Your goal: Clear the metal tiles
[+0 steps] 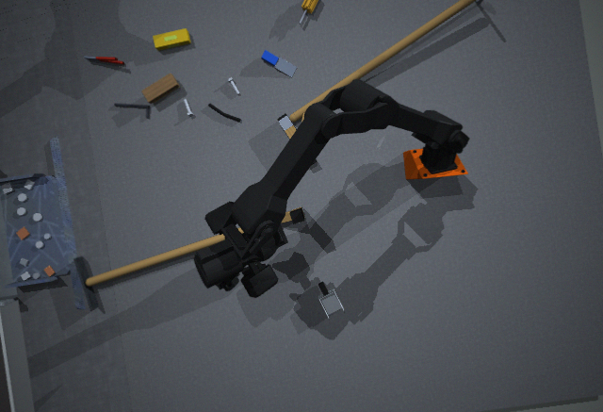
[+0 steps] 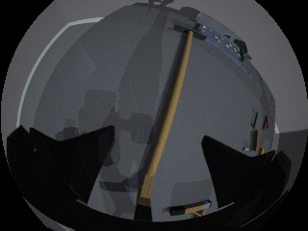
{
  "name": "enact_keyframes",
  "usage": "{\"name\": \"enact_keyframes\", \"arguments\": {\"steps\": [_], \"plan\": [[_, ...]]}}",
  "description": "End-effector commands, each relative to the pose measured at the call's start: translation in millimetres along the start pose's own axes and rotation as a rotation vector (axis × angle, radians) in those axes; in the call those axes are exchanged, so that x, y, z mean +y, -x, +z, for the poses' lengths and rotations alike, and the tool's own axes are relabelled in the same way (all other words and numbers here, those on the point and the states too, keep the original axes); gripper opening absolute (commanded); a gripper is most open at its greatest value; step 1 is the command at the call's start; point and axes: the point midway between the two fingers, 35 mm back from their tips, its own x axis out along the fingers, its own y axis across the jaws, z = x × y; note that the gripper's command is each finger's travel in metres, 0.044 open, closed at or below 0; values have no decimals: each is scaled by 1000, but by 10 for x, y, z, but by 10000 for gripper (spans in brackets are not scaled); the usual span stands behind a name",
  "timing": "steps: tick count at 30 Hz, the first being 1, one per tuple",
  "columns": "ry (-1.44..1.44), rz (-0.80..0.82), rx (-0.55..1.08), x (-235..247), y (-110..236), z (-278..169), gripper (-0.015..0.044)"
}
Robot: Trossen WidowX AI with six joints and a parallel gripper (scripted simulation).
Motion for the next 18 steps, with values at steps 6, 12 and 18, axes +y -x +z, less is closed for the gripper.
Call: {"name": "enact_keyframes", "arguments": {"steps": [6,12,18], "plan": [[-23,-16,-16,37,177,-128,440],[-36,-24,-27,60,290,-223,440],[-48,-32,-38,81,398,-326,440]]}}
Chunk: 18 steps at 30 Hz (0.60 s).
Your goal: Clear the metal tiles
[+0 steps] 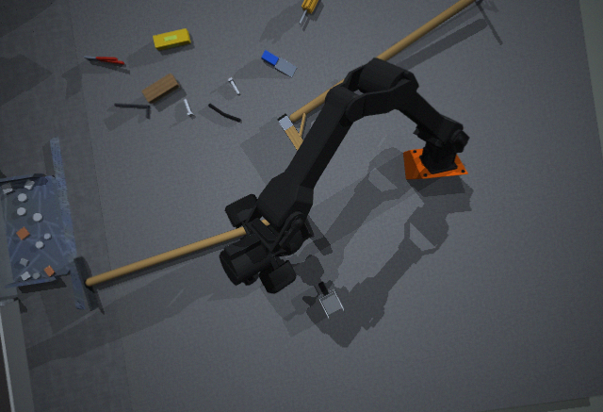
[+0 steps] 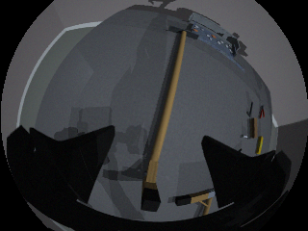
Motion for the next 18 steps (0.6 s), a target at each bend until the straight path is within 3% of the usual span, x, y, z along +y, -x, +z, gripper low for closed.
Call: {"name": "enact_keyframes", "arguments": {"steps": [1,18], "plan": [[-13,-8,-8,11,70,-70,440],[-46,-25,-39,44,341,-405,440]]}}
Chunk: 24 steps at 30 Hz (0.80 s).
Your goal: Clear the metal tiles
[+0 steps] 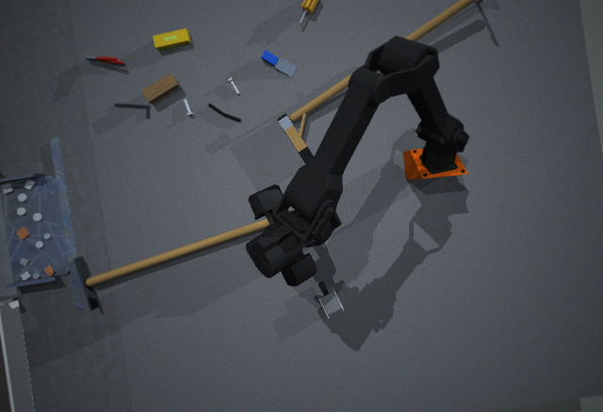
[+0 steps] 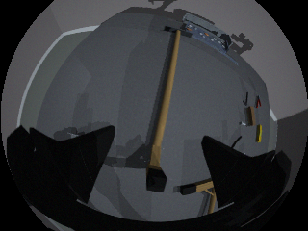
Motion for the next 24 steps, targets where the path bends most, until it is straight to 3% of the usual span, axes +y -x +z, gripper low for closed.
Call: {"name": "enact_keyframes", "arguments": {"steps": [1,24], "plan": [[-12,-6,-8,3,58,-85,440],[-63,-31,-62,-11,355,-600,440]]}}
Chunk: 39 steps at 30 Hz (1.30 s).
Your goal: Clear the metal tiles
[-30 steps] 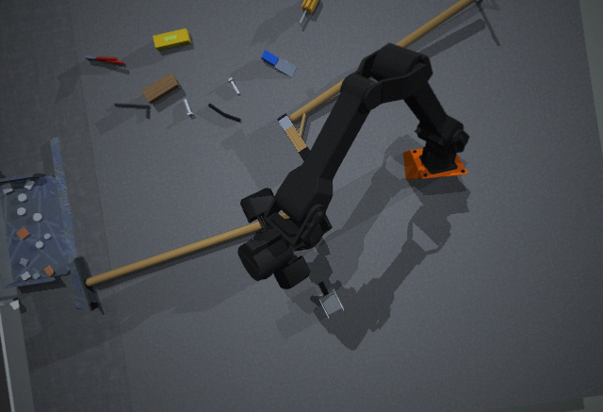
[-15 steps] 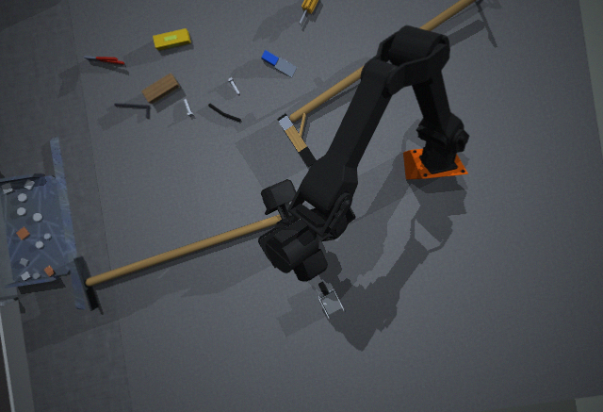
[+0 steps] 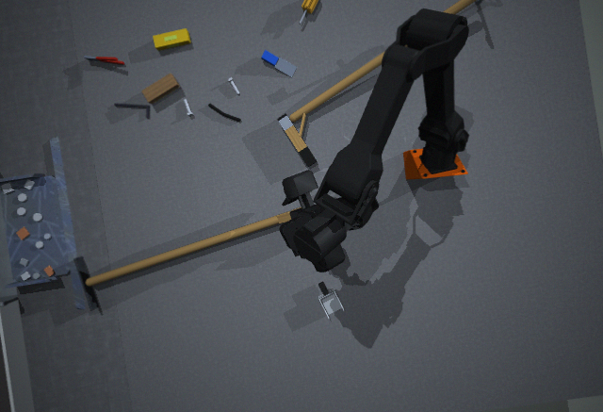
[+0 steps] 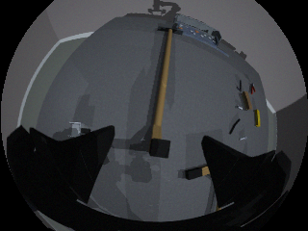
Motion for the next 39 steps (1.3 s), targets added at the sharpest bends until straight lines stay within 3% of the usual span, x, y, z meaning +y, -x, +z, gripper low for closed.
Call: {"name": "enact_keyframes", "arguments": {"steps": [1,17,39], "plan": [[-14,-7,-11,-15,45,-91,440],[-45,-20,-46,-49,164,-401,440],[-46,-19,-45,-42,-247,-615,440]]}}
